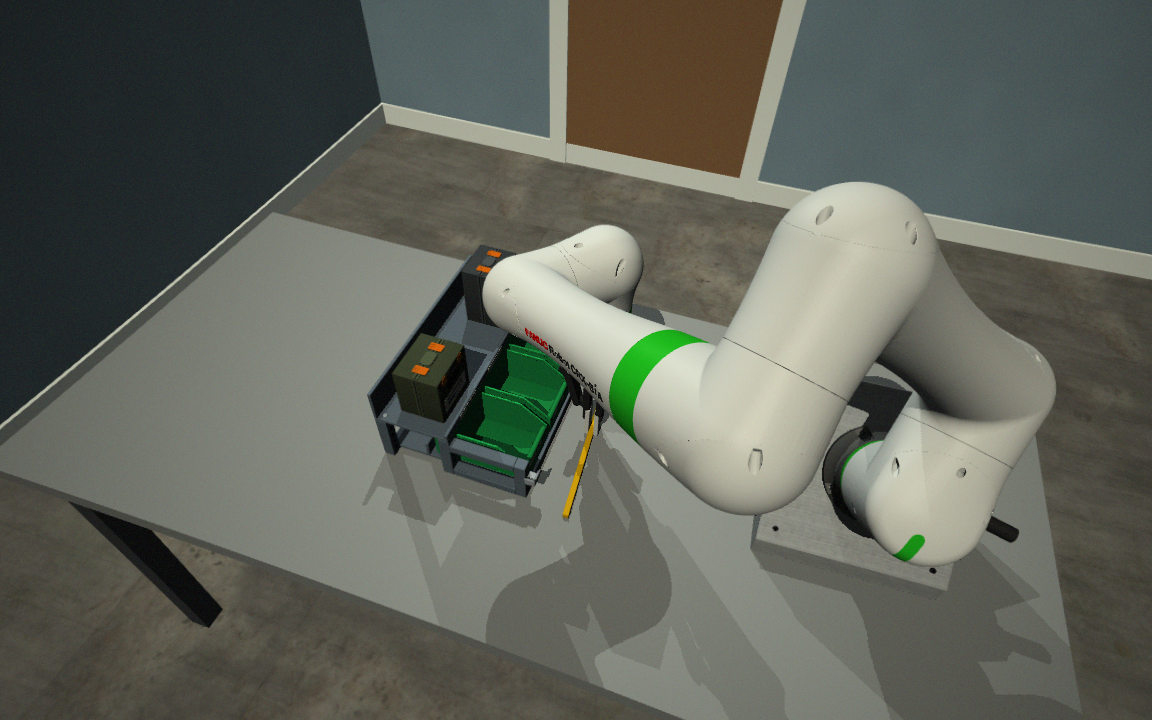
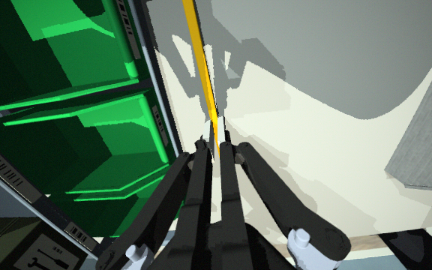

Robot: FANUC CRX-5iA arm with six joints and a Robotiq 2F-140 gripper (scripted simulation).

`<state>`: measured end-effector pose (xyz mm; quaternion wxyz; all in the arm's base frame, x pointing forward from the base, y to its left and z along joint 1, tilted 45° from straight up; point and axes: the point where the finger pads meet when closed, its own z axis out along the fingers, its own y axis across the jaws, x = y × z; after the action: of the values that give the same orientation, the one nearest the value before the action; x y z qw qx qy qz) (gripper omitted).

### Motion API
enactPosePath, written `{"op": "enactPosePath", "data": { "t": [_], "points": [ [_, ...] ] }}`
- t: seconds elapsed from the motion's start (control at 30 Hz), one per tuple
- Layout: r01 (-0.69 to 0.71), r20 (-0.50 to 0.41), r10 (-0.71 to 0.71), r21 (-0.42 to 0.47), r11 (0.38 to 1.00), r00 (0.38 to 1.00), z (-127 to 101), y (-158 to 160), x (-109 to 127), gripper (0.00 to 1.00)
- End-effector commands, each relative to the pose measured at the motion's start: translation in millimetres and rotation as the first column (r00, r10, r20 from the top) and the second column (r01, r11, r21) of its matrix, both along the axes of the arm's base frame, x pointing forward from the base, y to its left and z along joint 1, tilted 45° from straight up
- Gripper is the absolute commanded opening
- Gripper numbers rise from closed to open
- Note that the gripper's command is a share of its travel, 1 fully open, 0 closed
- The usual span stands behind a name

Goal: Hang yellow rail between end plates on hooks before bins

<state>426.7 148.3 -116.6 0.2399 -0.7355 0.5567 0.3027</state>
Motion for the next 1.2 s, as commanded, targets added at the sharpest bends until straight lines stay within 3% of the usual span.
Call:
{"op": "enactPosePath", "data": {
  "t": [0.0,0.83,1.0,1.17],
  "points": [
    [0.0,0.0,0.0,0.0,1.0,1.0,0.0,-0.2,0.2,0.0],
    [0.0,0.0,0.0,0.0,1.0,1.0,0.0,-0.2,0.2,0.0],
    [0.056,-0.055,-0.057,-0.016,0.998,0.997,16.5,-22.8,11.2,0.0],
    [0.056,-0.055,-0.057,-0.016,0.998,0.997,16.5,-22.8,11.2,0.0]
  ]
}}
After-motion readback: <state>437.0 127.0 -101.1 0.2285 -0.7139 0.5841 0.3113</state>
